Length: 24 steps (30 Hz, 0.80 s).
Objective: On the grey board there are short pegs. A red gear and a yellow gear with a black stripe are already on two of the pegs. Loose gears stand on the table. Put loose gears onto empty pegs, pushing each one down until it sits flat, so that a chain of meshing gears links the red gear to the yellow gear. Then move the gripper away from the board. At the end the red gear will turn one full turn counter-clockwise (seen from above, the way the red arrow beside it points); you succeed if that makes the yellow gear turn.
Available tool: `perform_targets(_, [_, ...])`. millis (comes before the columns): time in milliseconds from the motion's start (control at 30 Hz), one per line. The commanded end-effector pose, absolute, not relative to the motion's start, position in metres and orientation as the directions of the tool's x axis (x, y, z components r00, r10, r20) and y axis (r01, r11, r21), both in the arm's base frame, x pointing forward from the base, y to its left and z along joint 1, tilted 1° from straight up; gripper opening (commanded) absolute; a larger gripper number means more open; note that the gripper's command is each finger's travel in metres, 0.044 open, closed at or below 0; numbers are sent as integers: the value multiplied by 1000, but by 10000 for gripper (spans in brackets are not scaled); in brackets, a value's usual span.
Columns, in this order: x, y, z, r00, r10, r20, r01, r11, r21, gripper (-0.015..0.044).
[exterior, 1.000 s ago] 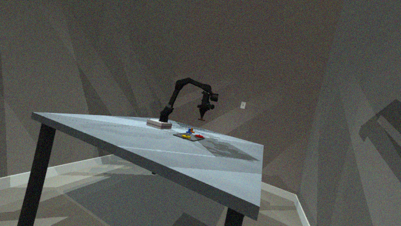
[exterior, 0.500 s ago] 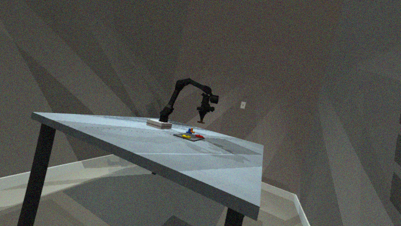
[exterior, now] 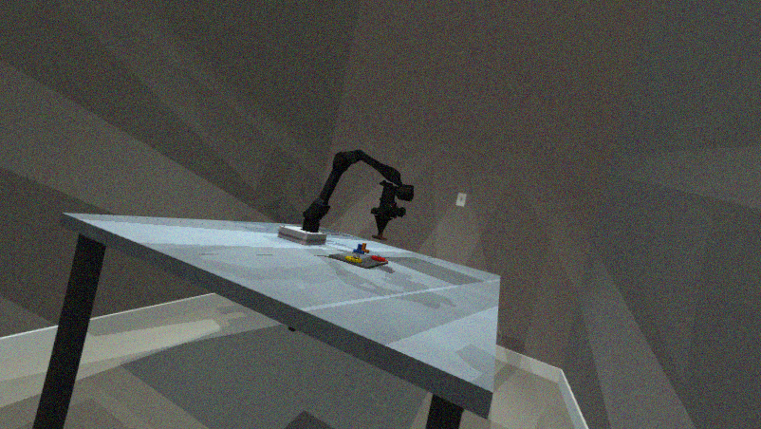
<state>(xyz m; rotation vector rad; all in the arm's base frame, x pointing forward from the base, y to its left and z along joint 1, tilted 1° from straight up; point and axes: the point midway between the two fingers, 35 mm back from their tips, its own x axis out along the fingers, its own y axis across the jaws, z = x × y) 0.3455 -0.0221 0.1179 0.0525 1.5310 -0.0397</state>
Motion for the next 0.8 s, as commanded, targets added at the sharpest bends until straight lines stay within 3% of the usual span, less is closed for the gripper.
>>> perform_targets(0, [345,-33,109,34,11,-999,54,998,12,0])
perform_targets(767, [342,-84,79,35,7,-999,54,998,9,0])
